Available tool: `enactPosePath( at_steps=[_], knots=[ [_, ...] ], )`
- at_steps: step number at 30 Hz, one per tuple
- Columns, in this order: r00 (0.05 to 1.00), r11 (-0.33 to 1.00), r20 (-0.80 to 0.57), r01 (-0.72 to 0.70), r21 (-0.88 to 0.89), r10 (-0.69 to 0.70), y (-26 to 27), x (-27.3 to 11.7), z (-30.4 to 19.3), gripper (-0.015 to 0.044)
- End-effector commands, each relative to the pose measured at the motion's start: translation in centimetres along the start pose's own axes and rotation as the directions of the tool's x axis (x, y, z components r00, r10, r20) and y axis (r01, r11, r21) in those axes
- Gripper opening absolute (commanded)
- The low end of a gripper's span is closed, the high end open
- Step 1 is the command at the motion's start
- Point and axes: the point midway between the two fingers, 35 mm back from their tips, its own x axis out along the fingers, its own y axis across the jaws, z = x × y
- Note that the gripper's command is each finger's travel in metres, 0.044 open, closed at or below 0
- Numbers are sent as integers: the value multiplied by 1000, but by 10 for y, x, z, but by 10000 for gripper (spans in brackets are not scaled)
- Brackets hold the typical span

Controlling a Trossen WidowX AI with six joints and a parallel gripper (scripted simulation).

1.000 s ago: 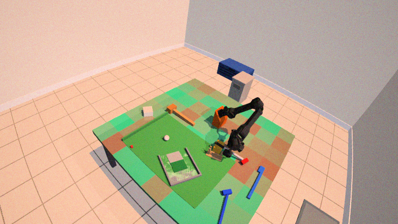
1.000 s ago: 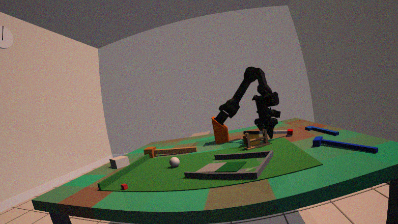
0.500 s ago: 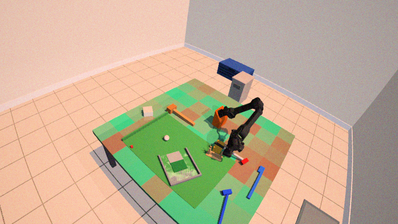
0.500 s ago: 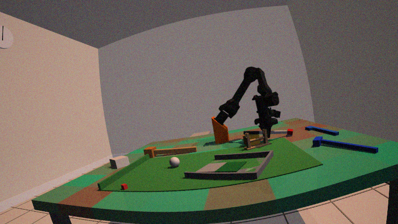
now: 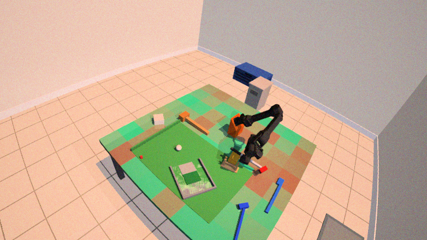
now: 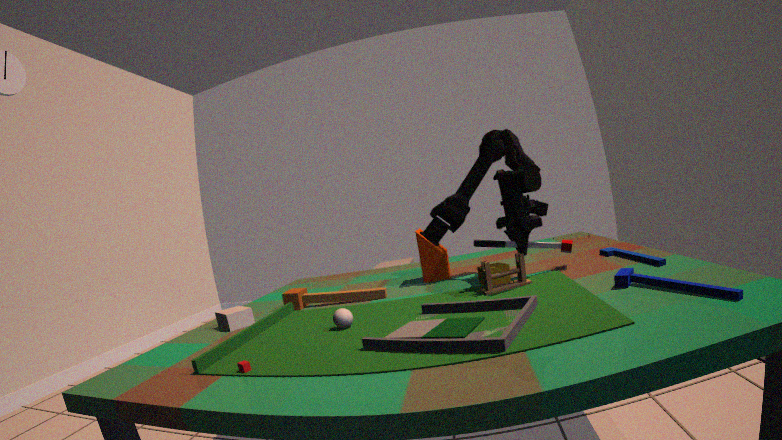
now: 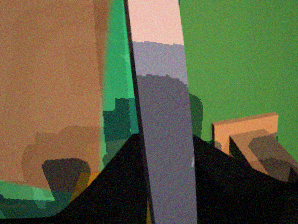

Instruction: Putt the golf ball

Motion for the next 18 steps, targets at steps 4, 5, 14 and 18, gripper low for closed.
enactPosePath(
  at_steps=[4,5,14,18],
  knots=[
    [1000,1000,13,7,-7,-7,2,-42,6,0],
    [1000,1000,14,8,-6,-8,3,-48,7,0],
    [1000,999,3,25,39,-26,-2,-51,-1,0],
    [999,992,-2,50,113,-50,-11,-54,-12,0]
  ],
)
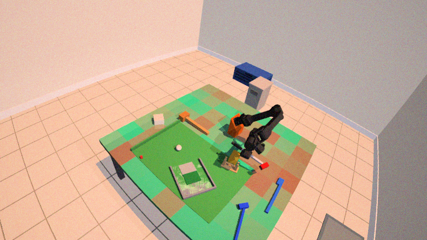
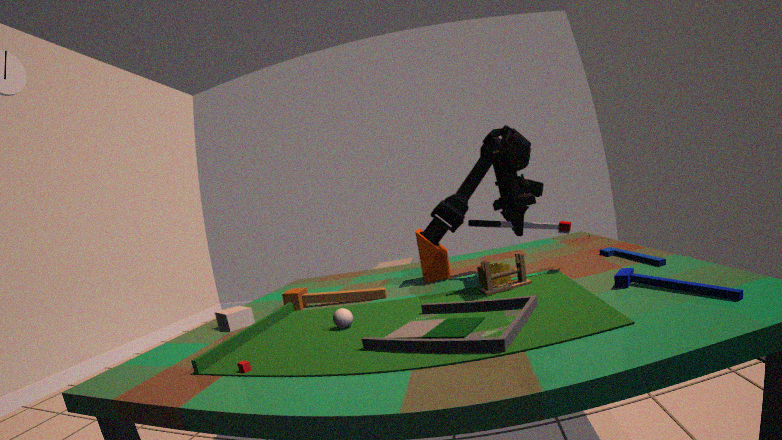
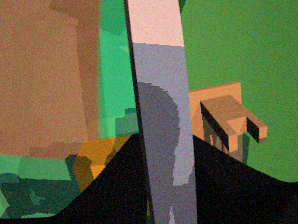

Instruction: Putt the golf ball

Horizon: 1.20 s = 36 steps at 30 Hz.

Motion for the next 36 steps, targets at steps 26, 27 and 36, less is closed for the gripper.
enactPosePath(
  at_steps=[26,27,36],
  knots=[
    [996,512,82,-47,858,-46,-78,-26,-96,0],
    [995,479,88,-54,876,-49,-80,-28,-100,0],
    [987,154,139,-125,980,-82,-98,-37,-138,0]
  ],
)
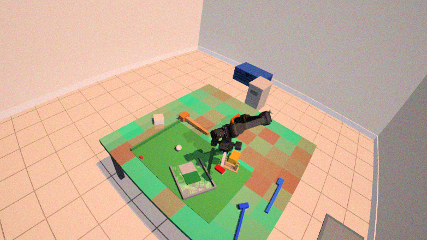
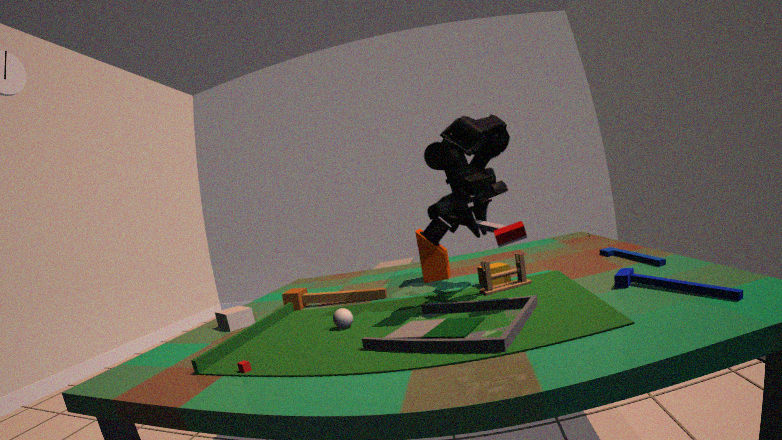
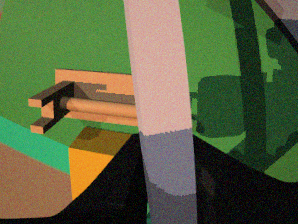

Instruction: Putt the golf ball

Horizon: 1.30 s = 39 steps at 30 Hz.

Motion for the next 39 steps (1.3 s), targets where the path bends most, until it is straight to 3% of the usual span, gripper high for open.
enactPosePath(
  at_steps=[1,11,21,30,39],
  knots=[
    [999,986,35,-26,163,20,-19,-8,5,0],
    [993,851,104,-106,515,60,-65,-24,7,0],
    [977,593,192,-206,779,88,-114,-41,1,0],
    [955,285,277,-296,912,106,-156,-55,-10,0],
    [926,-29,361,-360,932,113,-194,-67,-26,0]
  ],
)
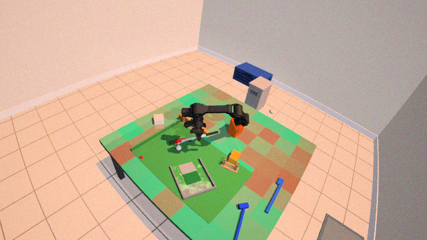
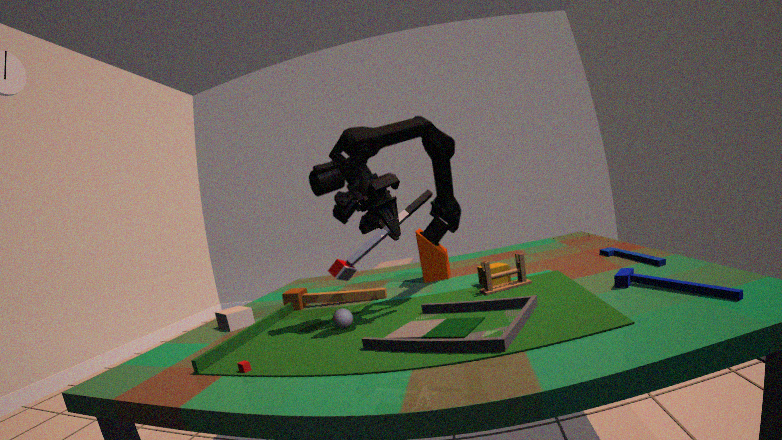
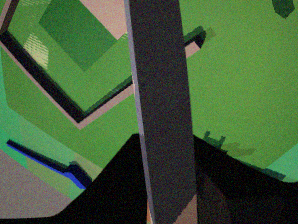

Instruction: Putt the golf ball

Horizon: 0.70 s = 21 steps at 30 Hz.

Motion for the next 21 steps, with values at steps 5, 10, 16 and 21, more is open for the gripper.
enactPosePath(
  at_steps=[5,10,16,21],
  knots=[
    [999,994,4,-42,103,41,-3,-9,12,0],
    [999,989,-7,-40,139,41,-12,-5,19,0],
    [998,971,-38,-31,236,41,-40,7,38,0],
    [998,968,-42,-30,248,42,-44,9,41,0]
  ],
)
